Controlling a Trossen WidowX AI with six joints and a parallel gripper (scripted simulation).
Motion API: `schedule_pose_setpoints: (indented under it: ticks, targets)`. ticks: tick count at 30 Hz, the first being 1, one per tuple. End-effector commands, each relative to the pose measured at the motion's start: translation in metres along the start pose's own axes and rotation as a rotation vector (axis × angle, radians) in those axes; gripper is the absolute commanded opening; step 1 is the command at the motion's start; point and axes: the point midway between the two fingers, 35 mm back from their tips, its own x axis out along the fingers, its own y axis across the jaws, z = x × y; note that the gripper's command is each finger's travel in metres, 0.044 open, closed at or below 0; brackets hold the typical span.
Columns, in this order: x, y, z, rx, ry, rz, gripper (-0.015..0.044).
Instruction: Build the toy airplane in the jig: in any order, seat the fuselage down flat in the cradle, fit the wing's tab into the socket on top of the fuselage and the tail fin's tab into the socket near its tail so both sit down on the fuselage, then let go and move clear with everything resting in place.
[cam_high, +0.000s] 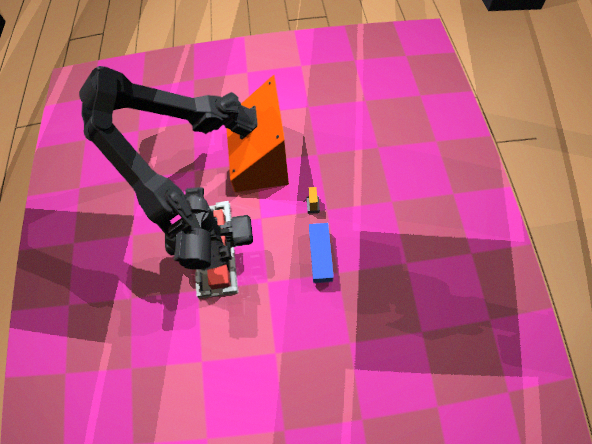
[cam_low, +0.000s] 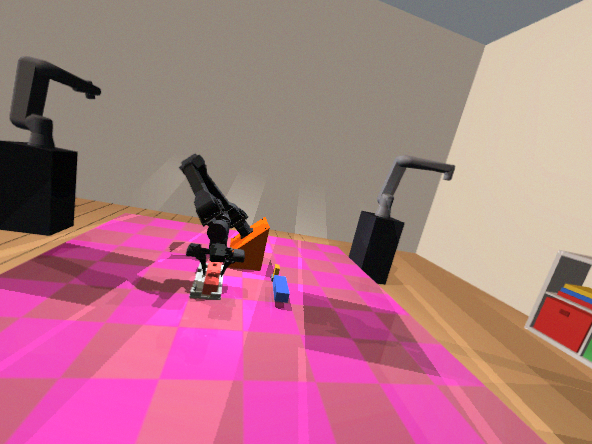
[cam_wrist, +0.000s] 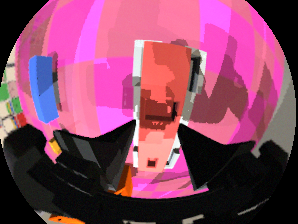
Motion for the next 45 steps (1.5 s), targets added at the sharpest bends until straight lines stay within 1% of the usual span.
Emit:
schedule_pose_setpoints:
  ticks: [1,3,4,13,15,19,21,28,31,36,38,45]
  targets:
    - [0.000,0.000,0.000,0.001,0.000,-0.001,0.0372]
    - [0.000,0.000,0.000,0.001,0.000,-0.001,0.0424]
    - [0.000,0.000,0.000,0.001,0.000,-0.001,0.0440]
    - [-0.003,0.000,0.001,0.001,0.000,0.000,0.0440]
    - [-0.025,0.002,0.004,-0.001,0.000,0.006,0.0440]
    - [-0.094,0.002,0.003,-0.007,0.003,0.003,0.0440]
    - [-0.106,0.001,0.001,-0.008,0.004,-0.001,0.0440]
    - [-0.106,0.006,0.004,-0.008,0.004,0.000,0.0440]
    - [-0.100,0.006,0.006,0.076,0.003,-0.001,0.0440]
    - [-0.100,0.008,0.008,0.077,0.003,0.000,0.0440]
    - [-0.101,0.025,0.018,0.082,0.000,0.006,0.0440]
    - [-0.102,0.129,0.050,0.107,-0.008,0.022,0.0440]
